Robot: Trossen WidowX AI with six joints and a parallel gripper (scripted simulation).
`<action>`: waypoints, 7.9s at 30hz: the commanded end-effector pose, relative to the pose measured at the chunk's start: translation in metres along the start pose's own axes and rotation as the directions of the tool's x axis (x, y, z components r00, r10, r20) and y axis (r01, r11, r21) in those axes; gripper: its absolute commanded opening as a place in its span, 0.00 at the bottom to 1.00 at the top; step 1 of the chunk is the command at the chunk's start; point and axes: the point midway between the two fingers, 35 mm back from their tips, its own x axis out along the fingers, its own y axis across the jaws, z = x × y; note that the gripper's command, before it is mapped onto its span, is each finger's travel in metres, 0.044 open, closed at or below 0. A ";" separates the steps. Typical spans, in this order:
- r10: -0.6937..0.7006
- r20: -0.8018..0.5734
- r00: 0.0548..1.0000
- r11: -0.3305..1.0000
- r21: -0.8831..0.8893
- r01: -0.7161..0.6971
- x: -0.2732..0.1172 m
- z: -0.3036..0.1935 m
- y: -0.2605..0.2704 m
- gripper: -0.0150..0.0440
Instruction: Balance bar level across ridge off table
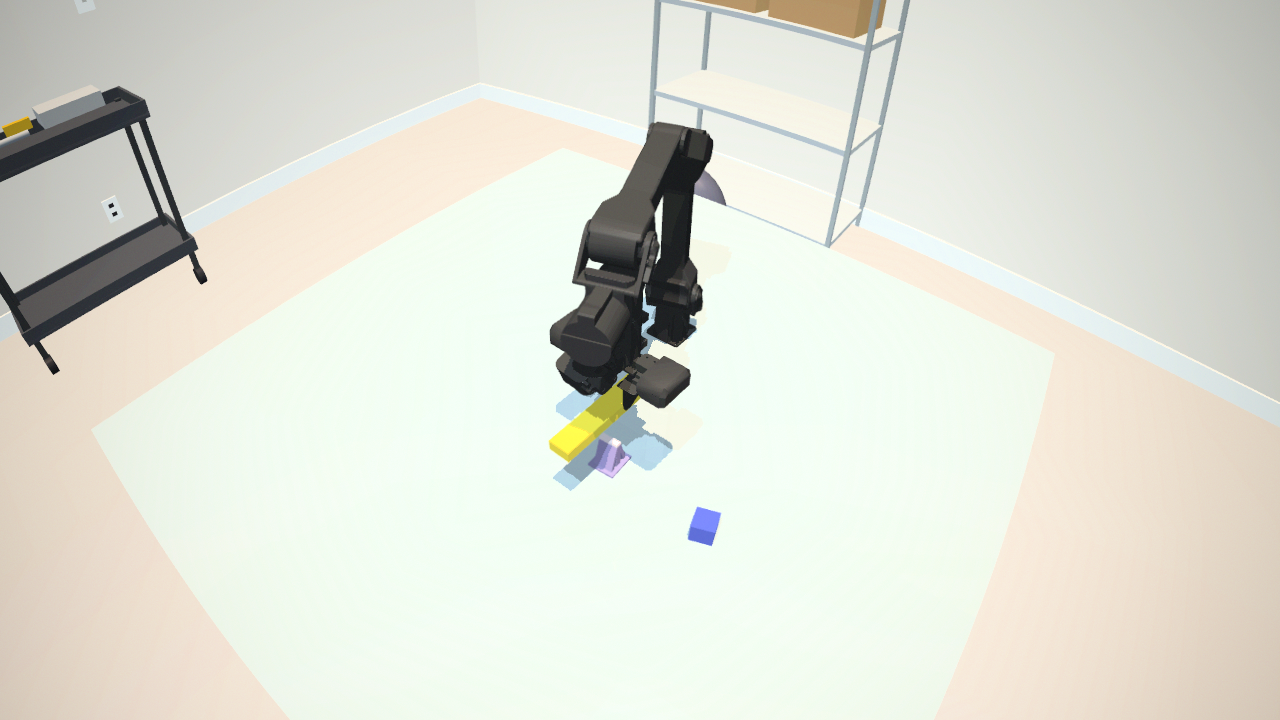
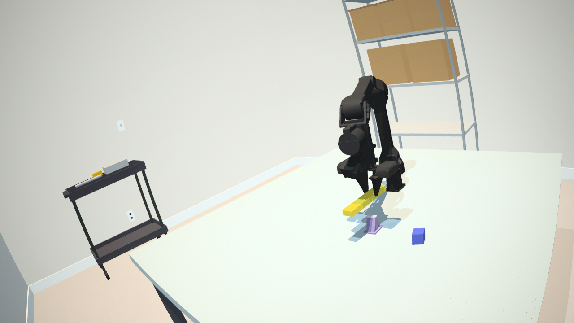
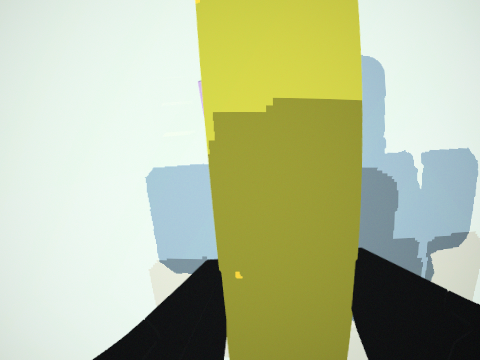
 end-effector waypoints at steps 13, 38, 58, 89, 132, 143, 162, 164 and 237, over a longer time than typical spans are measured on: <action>-0.001 0.009 1.000 0.997 -0.077 0.002 0.013 -0.009 0.006 0.25; -0.001 0.008 1.000 0.996 -0.088 0.002 0.042 -0.010 0.003 0.25; -0.001 0.008 1.000 0.996 -0.088 0.002 0.043 -0.010 0.003 0.25; -0.001 0.008 1.000 0.996 -0.088 0.002 0.046 -0.010 0.003 0.25; -0.001 0.008 1.000 0.996 -0.088 0.002 0.049 -0.010 0.003 0.25; -0.001 0.008 1.000 0.996 -0.088 0.002 0.050 -0.010 0.003 0.25; -0.001 0.008 1.000 0.996 -0.088 0.002 0.052 -0.010 0.003 0.25; -0.001 0.008 1.000 0.996 -0.088 0.002 0.052 -0.010 0.003 0.25; -0.001 0.008 1.000 0.996 -0.088 0.002 0.050 -0.010 0.003 0.25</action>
